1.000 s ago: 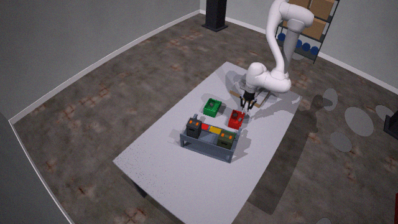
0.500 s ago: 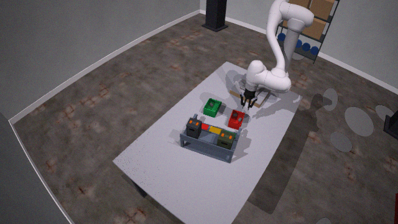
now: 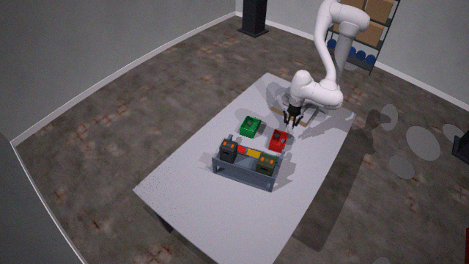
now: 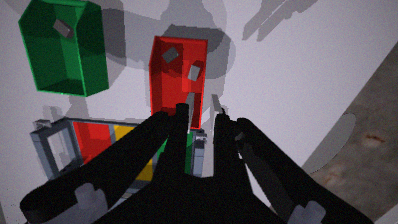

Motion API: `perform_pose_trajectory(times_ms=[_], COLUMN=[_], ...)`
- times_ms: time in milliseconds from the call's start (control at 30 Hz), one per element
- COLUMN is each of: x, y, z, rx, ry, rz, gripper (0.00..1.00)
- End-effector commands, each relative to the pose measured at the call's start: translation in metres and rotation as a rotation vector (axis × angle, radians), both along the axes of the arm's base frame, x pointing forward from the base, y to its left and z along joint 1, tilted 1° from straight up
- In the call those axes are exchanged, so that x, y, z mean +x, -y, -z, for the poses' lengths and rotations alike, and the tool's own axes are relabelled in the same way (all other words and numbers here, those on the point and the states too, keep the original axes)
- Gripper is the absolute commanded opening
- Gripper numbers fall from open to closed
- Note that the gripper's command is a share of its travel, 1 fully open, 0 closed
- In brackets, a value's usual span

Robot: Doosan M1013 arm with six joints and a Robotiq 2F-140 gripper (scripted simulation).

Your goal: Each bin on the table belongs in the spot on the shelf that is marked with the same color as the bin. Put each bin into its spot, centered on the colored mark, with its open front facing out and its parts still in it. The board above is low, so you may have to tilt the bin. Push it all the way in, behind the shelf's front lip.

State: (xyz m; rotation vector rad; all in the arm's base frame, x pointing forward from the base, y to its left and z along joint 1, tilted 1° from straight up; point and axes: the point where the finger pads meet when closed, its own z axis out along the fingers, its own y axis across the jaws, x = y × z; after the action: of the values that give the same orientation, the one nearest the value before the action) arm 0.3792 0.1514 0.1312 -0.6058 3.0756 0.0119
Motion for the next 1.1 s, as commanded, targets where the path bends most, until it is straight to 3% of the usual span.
perform_pose_trajectory(times_ms=[0, 200, 233, 1067], x=[0.0, 0.0, 0.0, 0.0], y=[0.0, 0.0, 0.0, 0.0], z=[-0.0003, -0.0003, -0.0003, -0.0003], rx=[0.0, 0.0, 0.0, 0.0], ry=[0.0, 0.0, 0.0, 0.0], rz=[0.0, 0.0, 0.0, 0.0], gripper=[0.24, 0.24, 0.1, 0.1])
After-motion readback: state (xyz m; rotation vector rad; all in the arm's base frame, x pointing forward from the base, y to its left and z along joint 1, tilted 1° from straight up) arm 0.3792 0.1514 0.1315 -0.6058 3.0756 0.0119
